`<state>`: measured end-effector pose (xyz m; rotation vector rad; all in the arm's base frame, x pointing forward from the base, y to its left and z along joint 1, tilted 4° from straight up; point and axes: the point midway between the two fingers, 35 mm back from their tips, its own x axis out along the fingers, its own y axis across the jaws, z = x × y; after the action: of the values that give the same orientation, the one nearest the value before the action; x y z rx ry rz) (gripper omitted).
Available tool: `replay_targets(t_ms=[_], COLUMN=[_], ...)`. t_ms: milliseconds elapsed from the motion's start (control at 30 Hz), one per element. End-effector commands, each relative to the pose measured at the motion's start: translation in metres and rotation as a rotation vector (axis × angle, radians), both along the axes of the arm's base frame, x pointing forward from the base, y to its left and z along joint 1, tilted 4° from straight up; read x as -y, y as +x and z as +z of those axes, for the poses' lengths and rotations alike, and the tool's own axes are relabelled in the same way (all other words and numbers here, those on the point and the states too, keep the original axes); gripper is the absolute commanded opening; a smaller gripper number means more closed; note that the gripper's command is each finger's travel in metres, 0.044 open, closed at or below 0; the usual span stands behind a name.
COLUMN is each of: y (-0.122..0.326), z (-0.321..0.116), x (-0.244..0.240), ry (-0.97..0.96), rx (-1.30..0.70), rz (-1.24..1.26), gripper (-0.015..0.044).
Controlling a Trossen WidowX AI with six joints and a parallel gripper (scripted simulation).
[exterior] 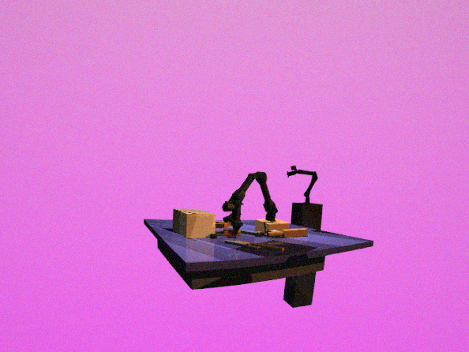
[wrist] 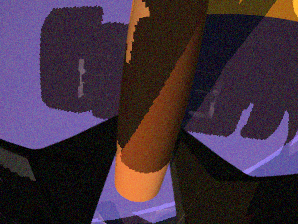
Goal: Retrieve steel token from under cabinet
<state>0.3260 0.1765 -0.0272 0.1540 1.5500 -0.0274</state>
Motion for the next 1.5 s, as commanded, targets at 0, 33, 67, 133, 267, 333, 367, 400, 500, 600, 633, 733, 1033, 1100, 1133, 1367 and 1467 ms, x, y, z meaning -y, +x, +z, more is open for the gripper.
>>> replay_targets(t_ms=[0, 33, 67, 133, 267, 333, 367, 400, 500, 600, 633, 733, 1033, 1100, 1133, 1367, 1467], y=[-0.007, -0.008, -0.009, -0.012, -0.017, -0.019, -0.020, -0.022, -0.025, -0.029, -0.030, -0.034, -0.046, -0.049, -0.050, -0.060, -0.064], z=[-0.001, -0.001, -0.001, -0.001, -0.001, -0.001, -0.001, -0.001, -0.002, -0.002, -0.002, -0.002, -0.002, -0.002, -0.002, -0.002, -0.002], x=[-0.001, -0.001, -0.001, -0.002, -0.002, -0.003, -0.003, -0.003, -0.004, -0.004, -0.005, -0.005, -0.007, -0.008, -0.008, -0.010, -0.011], ry=[-0.005, -0.005, -0.005, -0.005, -0.005, -0.005, -0.005, -0.005, -0.004, -0.004, -0.004, -0.004, -0.004, -0.004, -0.004, -0.004, -0.004], rx=[-0.002, -0.002, -0.002, -0.002, -0.003, -0.003, -0.003, -0.003, -0.003, -0.004, -0.004, -0.004, -0.005, -0.005, -0.005, -0.006, -0.006], rz=[0.000, 0.000, 0.000, 0.000, 0.000, 0.000, 0.000, 0.000, 0.000, 0.000, 0.000, 0.000, 0.000, 0.000, 0.000, 0.000, 0.000], gripper=[0.0000, 0.0000, 0.0000, 0.0000, 0.0000, 0.0000, 0.0000, 0.0000, 0.0000, 0.0000, 0.0000, 0.0000, 0.0000, 0.0000, 0.0000, 0.0000, 0.0000])
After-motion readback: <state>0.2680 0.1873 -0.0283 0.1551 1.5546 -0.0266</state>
